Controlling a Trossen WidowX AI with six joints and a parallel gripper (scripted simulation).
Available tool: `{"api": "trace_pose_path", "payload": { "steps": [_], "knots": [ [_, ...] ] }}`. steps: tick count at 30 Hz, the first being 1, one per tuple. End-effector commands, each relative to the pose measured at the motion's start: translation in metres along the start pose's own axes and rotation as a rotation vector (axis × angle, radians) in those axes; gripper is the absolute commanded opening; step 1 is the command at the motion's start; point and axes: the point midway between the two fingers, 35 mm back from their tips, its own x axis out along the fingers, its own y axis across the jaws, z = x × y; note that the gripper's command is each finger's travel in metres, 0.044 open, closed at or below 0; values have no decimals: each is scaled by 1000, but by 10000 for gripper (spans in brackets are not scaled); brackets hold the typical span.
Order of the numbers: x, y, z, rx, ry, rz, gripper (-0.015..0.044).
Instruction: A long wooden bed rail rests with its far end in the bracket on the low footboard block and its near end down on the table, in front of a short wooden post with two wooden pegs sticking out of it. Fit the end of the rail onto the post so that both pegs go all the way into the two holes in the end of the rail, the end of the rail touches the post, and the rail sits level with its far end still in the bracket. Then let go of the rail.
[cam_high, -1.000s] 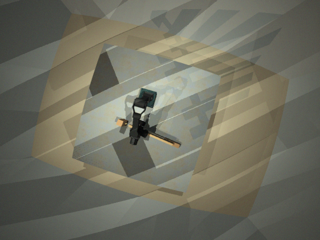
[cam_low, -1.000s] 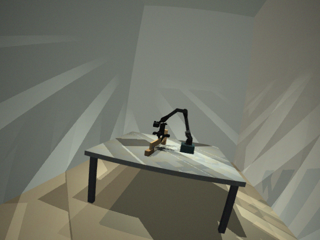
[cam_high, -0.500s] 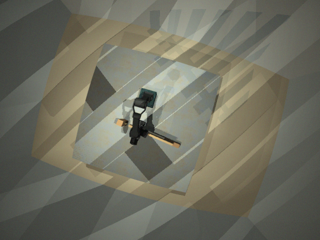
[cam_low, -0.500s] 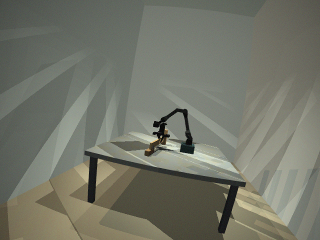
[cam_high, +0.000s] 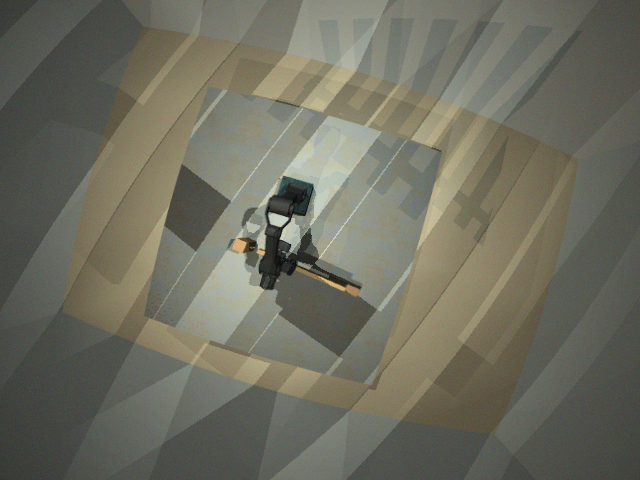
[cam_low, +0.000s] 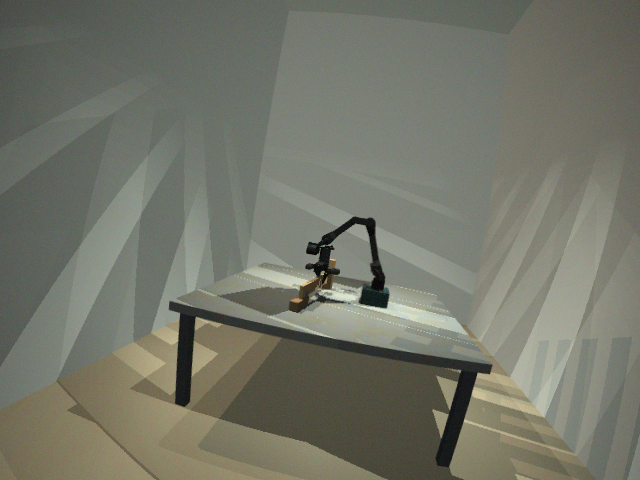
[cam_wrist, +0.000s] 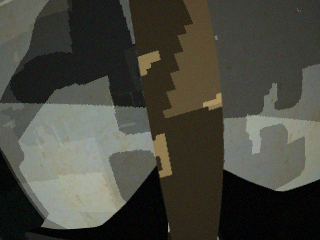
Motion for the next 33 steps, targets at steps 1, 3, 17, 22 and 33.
{"api": "trace_pose_path", "payload": {
  "steps": [1,3,17,22,33],
  "knots": [
    [0,0,-2,1,-2,-2,0],
    [0,0,-2,1,-2,-2,0],
    [2,0,-6,1,-1,-2,0],
    [1,-1,-8,1,-1,-2,0],
    [0,-1,-11,1,-1,-2,0]
  ]
}}
